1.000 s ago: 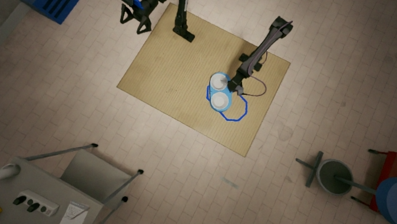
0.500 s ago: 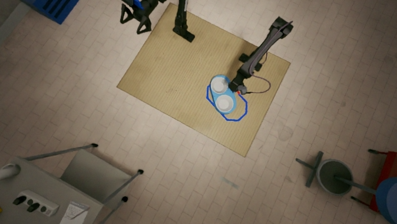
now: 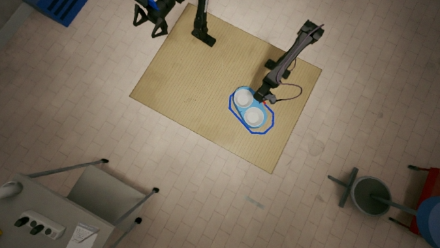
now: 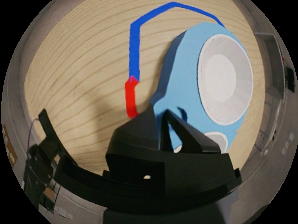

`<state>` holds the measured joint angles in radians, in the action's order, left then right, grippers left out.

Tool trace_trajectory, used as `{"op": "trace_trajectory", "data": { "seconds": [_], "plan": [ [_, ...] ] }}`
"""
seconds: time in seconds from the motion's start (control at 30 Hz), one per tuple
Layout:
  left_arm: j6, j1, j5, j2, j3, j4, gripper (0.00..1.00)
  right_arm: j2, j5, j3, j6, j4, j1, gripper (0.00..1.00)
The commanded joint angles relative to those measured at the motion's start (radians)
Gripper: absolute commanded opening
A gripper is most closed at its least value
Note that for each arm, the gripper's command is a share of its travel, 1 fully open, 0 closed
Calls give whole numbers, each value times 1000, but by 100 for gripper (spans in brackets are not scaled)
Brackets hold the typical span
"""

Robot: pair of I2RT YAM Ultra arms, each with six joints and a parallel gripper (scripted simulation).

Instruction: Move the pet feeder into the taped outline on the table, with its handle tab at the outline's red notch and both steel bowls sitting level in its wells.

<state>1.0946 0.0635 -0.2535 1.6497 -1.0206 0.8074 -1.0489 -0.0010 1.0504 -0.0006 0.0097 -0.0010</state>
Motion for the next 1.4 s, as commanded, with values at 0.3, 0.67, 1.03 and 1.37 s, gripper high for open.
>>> {"op": "trace_trajectory", "data": {
  "seconds": [0.3, 0.67, 1.03, 1.37],
  "plan": [
    [216, -27, -46, 42, -66, 81, 16, 28, -4, 43, -9, 27, 5, 100],
    [255, -14, -48, 46, -91, 99, 47, 28, -4, 43, -9, 27, 5, 100],
    [255, -9, -48, 46, -96, 100, 47, 28, -4, 43, -9, 27, 5, 100],
    [254, -9, -48, 46, -97, 100, 47, 28, -4, 43, -9, 27, 5, 100]
  ]
}}
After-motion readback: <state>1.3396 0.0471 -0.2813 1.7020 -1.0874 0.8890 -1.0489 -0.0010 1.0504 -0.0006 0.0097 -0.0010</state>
